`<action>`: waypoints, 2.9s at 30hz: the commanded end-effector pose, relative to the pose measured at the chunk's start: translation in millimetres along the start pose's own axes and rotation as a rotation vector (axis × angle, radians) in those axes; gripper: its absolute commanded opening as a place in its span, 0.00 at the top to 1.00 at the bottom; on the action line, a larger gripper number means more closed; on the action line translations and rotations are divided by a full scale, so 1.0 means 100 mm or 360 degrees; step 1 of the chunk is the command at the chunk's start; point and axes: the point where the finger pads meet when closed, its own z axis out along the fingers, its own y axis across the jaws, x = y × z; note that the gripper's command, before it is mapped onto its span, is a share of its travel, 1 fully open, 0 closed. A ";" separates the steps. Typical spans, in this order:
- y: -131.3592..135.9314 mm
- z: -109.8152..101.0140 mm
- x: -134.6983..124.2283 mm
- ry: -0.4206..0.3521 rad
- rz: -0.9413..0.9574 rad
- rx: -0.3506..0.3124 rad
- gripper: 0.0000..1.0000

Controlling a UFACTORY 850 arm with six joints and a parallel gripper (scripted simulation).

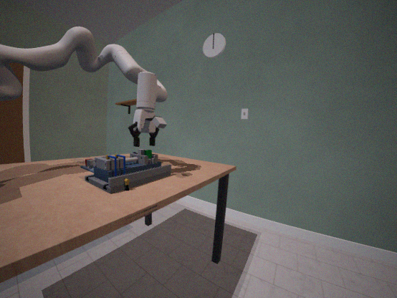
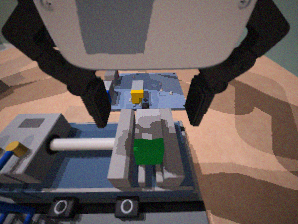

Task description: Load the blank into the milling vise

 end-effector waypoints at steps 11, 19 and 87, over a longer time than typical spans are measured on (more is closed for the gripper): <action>-0.01 -0.61 0.00 0.0002 -0.0001 0.0002 0.00; -0.01 -0.72 0.00 0.0002 -0.0001 0.0002 0.00; -0.01 -0.81 0.00 0.0002 -0.0001 0.0002 0.00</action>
